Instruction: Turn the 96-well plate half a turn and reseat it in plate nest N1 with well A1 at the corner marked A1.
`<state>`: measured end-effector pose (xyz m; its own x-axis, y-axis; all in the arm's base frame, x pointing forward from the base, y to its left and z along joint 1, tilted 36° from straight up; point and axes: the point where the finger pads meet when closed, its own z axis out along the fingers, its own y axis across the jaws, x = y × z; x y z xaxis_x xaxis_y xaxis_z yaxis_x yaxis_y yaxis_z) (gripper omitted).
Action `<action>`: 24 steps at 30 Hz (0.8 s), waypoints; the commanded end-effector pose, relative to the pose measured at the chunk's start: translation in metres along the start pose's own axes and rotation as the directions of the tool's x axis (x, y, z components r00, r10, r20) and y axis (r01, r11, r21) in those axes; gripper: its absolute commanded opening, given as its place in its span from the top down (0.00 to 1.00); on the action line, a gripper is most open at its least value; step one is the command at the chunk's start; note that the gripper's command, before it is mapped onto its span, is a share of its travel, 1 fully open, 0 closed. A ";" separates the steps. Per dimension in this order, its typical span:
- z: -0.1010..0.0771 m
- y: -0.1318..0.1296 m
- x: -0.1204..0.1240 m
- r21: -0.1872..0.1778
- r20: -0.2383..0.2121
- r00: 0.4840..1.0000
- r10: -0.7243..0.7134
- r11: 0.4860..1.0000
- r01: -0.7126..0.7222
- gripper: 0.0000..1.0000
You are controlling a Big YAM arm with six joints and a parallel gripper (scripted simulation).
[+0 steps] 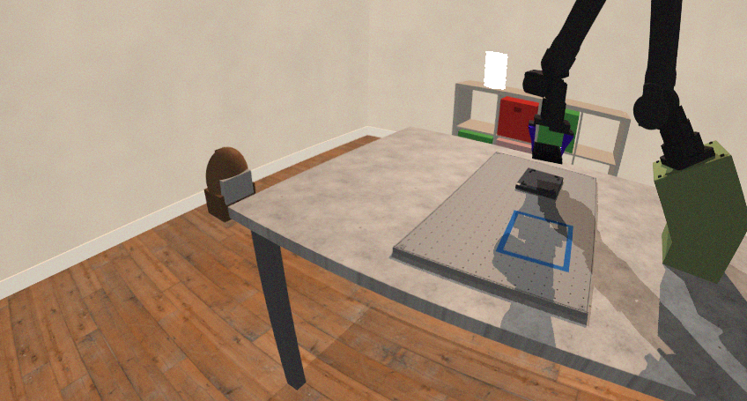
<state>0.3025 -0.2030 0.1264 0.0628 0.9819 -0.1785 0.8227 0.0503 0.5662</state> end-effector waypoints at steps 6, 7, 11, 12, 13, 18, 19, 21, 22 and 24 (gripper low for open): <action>-0.005 0.004 -0.003 -0.009 0.004 0.978 0.211 0.978 -0.211 1.00; -0.005 0.005 -0.003 -0.009 0.004 0.978 0.210 0.978 -0.210 1.00; -0.006 0.009 -0.006 -0.022 0.011 0.980 0.197 0.980 -0.196 1.00; -0.006 0.009 -0.006 -0.022 0.011 0.980 0.197 0.980 -0.196 1.00; -0.006 0.009 -0.006 -0.022 0.011 0.980 0.197 0.980 -0.196 1.00; -0.006 0.009 -0.006 -0.022 0.011 0.980 0.197 0.980 -0.196 1.00; -0.006 0.009 -0.006 -0.022 0.011 0.980 0.197 0.980 -0.196 1.00; -0.006 0.009 -0.006 -0.022 0.011 0.980 0.197 0.980 -0.196 1.00; -0.006 0.009 -0.006 -0.022 0.011 0.980 0.197 0.980 -0.196 1.00; -0.006 0.009 -0.006 -0.022 0.011 0.980 0.197 0.980 -0.196 1.00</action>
<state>0.3023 -0.2028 0.1260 0.2183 0.9736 -0.0670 0.7961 -0.1379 0.5892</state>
